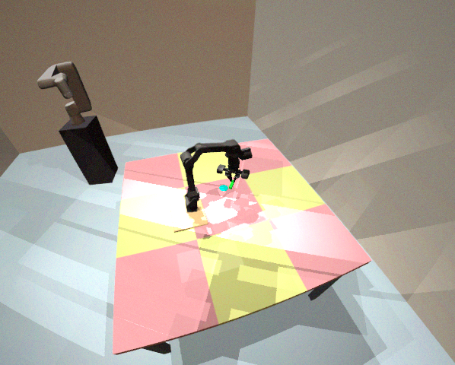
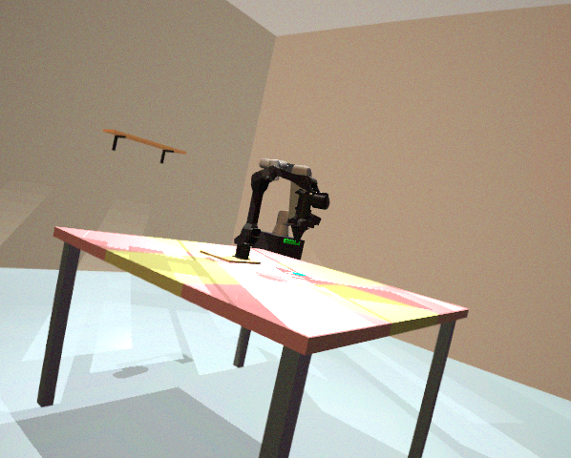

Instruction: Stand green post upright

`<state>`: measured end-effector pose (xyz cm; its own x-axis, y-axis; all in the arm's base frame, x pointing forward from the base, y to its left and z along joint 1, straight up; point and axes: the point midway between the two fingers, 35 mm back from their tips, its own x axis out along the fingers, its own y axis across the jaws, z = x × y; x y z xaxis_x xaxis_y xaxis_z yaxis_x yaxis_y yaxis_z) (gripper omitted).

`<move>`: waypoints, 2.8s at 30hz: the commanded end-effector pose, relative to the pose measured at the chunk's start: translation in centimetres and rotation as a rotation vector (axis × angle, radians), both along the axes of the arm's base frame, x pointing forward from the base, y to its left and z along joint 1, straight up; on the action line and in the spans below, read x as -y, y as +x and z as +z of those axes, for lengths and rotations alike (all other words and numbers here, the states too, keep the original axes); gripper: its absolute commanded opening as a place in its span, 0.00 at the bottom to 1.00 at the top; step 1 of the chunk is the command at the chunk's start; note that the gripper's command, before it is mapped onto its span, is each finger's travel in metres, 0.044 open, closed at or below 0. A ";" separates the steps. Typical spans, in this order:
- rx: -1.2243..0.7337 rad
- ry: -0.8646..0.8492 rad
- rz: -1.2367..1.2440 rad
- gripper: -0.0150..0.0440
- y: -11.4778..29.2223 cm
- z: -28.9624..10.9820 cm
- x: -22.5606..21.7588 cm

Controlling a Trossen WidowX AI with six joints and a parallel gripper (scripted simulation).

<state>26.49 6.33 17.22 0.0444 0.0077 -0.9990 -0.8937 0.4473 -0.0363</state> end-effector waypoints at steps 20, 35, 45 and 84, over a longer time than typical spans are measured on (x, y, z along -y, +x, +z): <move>-0.010 0.000 0.138 0.29 -2.1 0.3 -6.4; -0.015 -0.003 0.225 0.29 -4.2 0.5 -9.9; -0.006 0.050 0.203 0.29 -3.9 0.0 -10.2; 0.061 0.339 0.109 0.29 -2.0 -1.9 -11.2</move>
<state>24.44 17.59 15.08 0.0707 0.3230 -0.9437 -0.9417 0.3337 0.0437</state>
